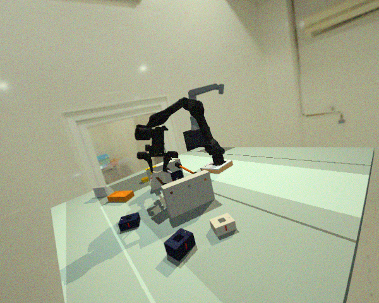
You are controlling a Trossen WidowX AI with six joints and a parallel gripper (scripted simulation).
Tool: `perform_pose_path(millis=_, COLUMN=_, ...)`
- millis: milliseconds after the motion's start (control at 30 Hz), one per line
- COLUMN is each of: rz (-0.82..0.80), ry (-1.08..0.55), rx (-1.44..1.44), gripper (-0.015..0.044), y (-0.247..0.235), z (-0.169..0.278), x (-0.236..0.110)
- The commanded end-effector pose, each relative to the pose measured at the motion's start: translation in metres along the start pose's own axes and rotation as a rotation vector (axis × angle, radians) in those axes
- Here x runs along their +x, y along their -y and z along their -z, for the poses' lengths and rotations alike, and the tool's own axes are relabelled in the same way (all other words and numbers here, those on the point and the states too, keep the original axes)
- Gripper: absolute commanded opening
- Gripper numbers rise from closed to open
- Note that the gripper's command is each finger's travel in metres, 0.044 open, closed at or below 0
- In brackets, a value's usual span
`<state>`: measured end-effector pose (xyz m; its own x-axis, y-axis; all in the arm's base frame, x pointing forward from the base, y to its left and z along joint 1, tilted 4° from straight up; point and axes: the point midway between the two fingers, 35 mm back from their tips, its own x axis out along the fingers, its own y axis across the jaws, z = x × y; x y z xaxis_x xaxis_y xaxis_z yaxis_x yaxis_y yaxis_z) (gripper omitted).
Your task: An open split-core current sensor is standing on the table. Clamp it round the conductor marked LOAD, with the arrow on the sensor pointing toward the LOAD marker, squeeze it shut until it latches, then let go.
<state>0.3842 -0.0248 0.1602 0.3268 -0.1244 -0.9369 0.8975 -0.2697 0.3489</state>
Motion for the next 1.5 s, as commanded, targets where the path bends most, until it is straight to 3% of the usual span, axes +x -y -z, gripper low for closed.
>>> perform_pose_path(millis=0, rz=-0.001, ry=0.000, rx=0.000, gripper=0.0000, y=-0.0003, z=0.0001, x=-0.0010)
perform_pose_path(millis=1067, rz=0.001, ry=0.000, rx=0.000, gripper=0.0000, y=-0.0005, z=0.0001, x=-0.0009)
perform_pose_path(millis=1467, rz=0.111, ry=0.001, rx=-0.005, gripper=0.0000, y=-0.0080, z=0.0006, x=0.0015)
